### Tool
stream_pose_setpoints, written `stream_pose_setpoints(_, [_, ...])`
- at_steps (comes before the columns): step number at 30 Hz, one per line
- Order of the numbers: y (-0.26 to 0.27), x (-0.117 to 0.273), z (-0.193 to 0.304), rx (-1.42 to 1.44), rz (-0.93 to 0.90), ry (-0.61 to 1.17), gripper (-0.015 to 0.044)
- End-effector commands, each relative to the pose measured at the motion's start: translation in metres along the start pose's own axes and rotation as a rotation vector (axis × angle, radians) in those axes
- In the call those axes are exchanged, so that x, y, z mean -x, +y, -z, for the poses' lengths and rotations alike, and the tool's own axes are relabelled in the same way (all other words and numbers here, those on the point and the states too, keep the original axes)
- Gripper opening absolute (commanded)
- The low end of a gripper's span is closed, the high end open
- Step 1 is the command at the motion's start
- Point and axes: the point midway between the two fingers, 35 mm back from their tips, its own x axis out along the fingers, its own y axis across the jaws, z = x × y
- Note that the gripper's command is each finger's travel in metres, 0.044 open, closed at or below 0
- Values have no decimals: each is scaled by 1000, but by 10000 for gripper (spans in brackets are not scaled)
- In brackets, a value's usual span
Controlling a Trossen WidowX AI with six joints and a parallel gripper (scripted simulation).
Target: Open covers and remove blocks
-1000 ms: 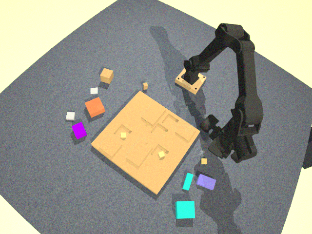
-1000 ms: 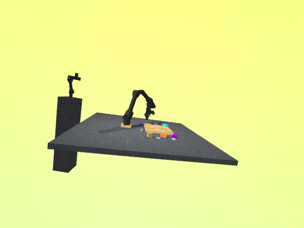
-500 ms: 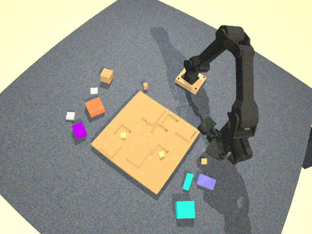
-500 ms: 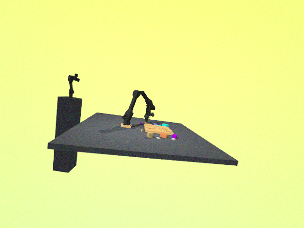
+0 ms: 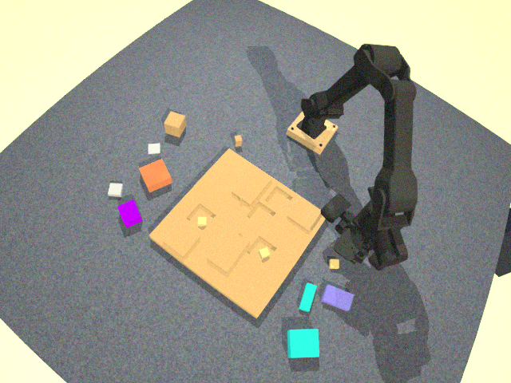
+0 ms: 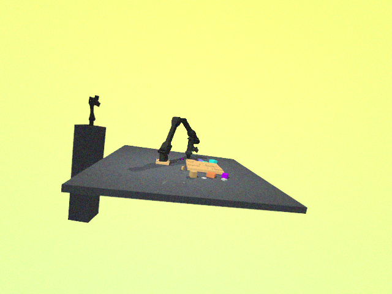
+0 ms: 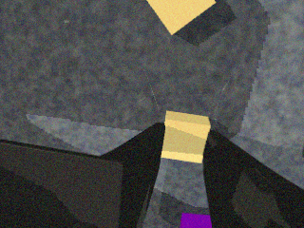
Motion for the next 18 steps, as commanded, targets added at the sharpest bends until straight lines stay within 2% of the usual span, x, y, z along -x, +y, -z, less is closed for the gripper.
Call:
stream_pose_setpoints(1, [0,0,0,0,0,0,133])
stream_pose_setpoints(13, [0,2,0,0,0,0,440])
stream_pose_setpoints(18, [1,17,-1,-1,0,1,440])
